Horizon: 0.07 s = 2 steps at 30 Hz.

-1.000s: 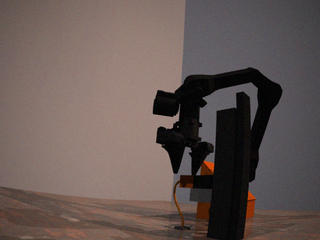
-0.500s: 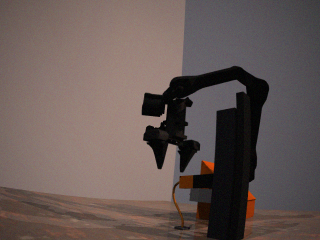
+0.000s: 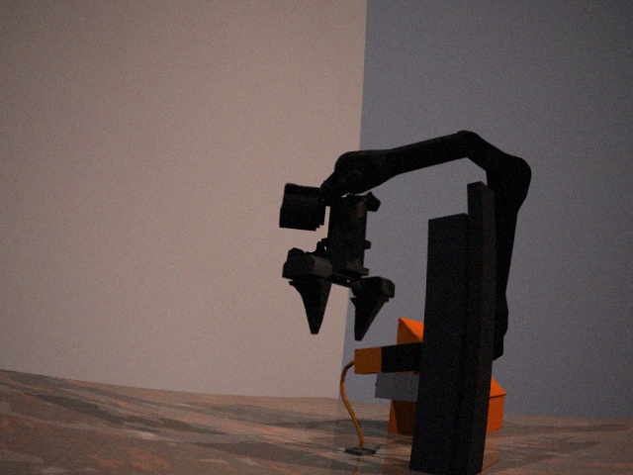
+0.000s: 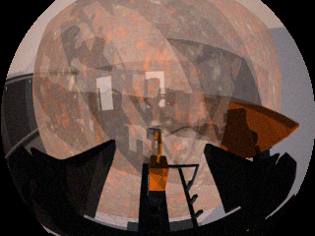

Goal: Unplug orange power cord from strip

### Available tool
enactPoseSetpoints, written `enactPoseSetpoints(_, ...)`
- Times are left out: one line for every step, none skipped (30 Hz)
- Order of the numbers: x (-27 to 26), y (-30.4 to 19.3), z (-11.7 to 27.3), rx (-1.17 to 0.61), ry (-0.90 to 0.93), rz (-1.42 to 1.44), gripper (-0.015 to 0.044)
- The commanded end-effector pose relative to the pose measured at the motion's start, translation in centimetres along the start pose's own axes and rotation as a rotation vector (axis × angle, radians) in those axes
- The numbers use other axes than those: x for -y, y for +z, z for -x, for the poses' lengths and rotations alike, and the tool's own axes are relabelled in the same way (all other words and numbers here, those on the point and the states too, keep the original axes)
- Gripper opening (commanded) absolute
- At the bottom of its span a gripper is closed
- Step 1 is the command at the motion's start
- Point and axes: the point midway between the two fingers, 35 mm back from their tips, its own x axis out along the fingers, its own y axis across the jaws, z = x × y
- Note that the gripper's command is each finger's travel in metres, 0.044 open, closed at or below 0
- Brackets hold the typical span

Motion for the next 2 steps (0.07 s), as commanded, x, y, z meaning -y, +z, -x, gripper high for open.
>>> enactPoseSetpoints(0.07, 0.05, 0.01, 0.002, -0.005, 0.002, 0.0440)
enactPoseSetpoints(0.07, 0.05, 0.01, 0.002, -0.005, 0.002, 0.0440)
